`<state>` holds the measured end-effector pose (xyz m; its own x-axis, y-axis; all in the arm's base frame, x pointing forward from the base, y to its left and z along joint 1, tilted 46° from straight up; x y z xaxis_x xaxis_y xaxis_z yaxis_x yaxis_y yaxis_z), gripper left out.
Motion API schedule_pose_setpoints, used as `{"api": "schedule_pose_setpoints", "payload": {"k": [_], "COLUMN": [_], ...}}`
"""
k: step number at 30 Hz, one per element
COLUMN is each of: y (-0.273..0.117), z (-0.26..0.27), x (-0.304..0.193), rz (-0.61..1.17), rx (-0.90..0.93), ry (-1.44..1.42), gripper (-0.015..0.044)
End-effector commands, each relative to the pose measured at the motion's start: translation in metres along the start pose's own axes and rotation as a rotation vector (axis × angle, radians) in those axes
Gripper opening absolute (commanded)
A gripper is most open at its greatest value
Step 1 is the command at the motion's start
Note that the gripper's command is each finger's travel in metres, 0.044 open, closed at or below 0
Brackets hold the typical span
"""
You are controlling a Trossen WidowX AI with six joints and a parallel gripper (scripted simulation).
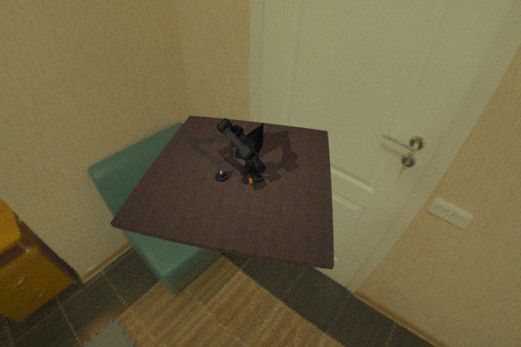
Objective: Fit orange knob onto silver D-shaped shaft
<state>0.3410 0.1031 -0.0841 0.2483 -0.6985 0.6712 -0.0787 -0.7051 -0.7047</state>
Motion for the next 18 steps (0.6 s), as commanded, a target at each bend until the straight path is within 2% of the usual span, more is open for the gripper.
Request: {"api": "schedule_pose_setpoints", "payload": {"k": [1,12,18], "y": [-0.0020,-0.0020,-0.0020], "z": [0.0003,0.0003,0.0003], "x": [-0.0011,-0.0011,-0.0012], "rz": [0.003,0.003,0.004], "rx": [0.004,0.004,0.003], "ry": [0.157,0.244,0.423], "gripper": [0.0179,0.0179,0.0179]}}
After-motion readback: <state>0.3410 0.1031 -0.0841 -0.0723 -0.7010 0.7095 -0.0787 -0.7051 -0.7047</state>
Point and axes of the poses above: the point midway between the two fingers, 35 mm back from their tips, its own y axis out along the fingers, its own z axis across the jaws, x = y × z, the point moved 8 cm from there along -y, back along the fingers, and after that the axes turned 15 degrees about y, right-handed, at the moved point
